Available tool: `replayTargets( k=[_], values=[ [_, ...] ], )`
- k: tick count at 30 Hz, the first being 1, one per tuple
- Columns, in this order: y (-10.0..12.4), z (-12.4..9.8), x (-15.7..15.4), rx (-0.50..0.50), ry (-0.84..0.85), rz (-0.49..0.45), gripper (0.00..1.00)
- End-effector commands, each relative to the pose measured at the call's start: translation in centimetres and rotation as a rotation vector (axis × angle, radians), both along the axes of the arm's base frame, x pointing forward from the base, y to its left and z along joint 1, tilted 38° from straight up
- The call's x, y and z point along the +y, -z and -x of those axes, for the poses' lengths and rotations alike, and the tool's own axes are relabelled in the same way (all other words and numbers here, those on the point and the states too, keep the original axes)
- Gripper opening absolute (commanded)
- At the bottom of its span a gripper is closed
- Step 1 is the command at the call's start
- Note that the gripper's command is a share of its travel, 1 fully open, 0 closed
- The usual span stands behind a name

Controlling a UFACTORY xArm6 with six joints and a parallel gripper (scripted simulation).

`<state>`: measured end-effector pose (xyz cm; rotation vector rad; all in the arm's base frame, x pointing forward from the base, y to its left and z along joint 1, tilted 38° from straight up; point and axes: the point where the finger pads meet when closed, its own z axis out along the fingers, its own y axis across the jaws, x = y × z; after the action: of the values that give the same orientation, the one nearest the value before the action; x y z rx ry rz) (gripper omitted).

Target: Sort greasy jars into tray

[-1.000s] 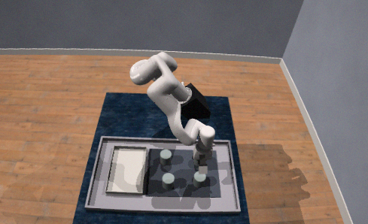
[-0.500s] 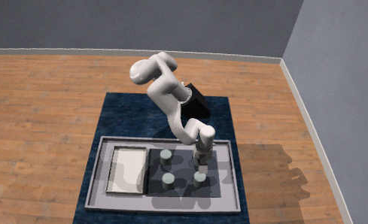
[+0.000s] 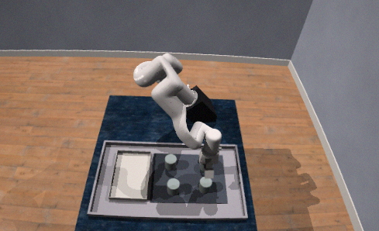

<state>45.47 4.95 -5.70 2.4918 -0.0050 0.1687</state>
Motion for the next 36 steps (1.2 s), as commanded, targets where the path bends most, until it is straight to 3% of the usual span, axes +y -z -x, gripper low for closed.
replayTargets(
  k=[1,36],
  values=[
    [-0.1,-0.02,0.12,-0.002,-0.001,-0.001,0.0],
    [-0.31,0.43,0.3,-0.002,-0.001,-0.001,0.0]
  ],
)
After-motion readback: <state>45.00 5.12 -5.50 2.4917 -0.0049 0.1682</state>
